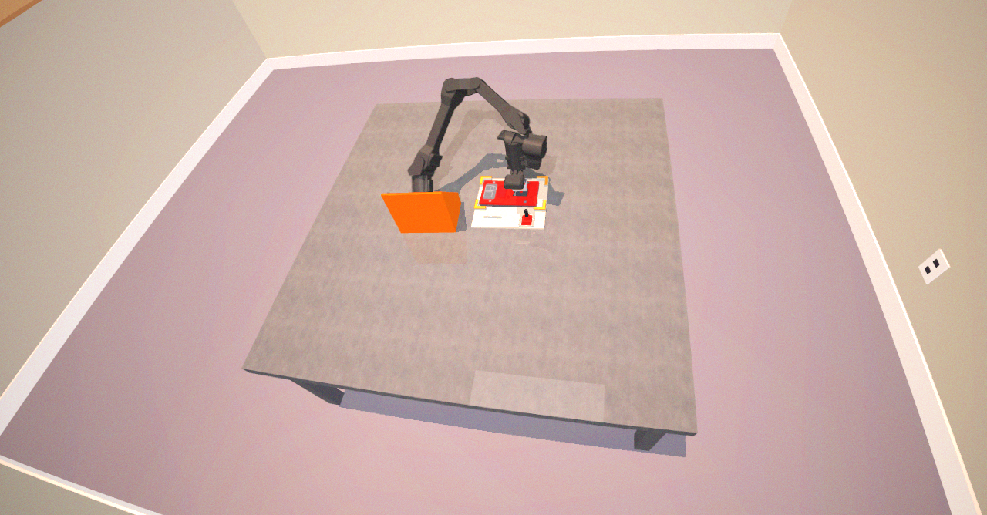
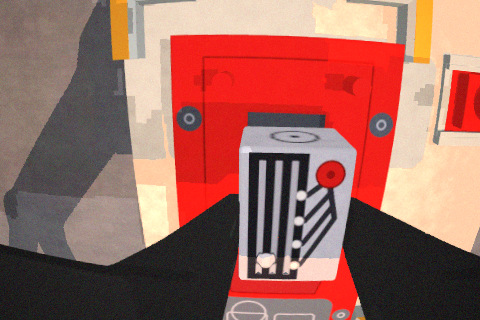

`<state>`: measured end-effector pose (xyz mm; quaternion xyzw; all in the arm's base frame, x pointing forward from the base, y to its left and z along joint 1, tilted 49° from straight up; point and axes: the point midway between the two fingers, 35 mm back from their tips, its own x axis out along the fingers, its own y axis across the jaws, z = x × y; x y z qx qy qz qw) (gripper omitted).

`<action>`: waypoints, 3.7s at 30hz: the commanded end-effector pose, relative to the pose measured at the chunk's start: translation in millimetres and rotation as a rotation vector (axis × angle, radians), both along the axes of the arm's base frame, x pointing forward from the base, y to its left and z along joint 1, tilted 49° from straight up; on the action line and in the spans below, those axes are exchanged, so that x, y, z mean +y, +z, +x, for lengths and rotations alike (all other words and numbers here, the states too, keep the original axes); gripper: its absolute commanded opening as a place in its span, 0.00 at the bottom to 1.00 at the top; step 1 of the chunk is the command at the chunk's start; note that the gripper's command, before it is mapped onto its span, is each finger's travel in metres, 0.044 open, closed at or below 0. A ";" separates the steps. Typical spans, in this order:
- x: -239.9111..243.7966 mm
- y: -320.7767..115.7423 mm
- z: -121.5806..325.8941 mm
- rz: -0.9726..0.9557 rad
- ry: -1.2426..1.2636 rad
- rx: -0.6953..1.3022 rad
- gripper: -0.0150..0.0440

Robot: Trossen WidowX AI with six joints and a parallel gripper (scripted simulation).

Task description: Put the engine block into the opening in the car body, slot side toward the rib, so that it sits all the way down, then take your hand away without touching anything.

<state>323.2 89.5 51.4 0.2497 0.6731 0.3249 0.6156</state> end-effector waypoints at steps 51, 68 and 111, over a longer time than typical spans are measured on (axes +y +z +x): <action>-0.1 0.3 -0.4 -0.011 -0.082 0.091 0.52; 0.2 0.0 -0.4 0.014 0.060 -0.066 0.52; 5.5 -4.7 -1.4 0.000 -0.020 0.022 0.52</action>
